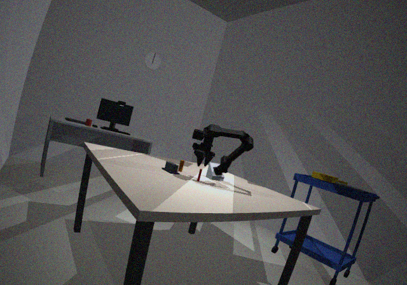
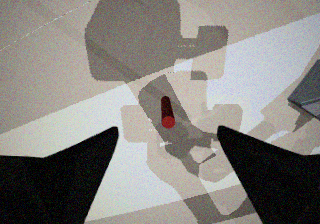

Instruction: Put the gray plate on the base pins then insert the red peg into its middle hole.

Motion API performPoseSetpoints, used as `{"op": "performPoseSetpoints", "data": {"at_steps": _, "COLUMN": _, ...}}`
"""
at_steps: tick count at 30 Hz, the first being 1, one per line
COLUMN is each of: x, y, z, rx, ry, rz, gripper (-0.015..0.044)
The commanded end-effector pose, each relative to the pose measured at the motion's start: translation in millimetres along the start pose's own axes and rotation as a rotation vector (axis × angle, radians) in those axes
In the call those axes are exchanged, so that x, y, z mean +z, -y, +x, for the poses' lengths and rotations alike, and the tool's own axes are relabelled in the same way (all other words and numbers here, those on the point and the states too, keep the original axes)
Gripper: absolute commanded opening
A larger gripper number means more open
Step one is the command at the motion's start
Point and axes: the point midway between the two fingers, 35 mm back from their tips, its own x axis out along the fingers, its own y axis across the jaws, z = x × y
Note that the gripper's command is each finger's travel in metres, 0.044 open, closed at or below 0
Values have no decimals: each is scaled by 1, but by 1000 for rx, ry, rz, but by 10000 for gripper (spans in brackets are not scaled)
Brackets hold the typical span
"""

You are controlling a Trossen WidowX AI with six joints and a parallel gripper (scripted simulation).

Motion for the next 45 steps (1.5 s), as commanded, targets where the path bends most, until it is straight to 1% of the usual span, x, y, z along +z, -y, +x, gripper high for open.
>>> {"op": "performPoseSetpoints", "data": {"at_steps": 1, "x": -1, "y": 1, "z": 7, "rx": 2, "ry": -2, "rz": 5, "gripper": 440}}
{"op": "performPoseSetpoints", "data": {"at_steps": 35, "x": -2, "y": 1, "z": 58, "rx": 4, "ry": -4, "rz": 4, "gripper": 440}}
{"op": "performPoseSetpoints", "data": {"at_steps": 45, "x": -2, "y": 1, "z": 58, "rx": 4, "ry": -4, "rz": 4, "gripper": 177}}
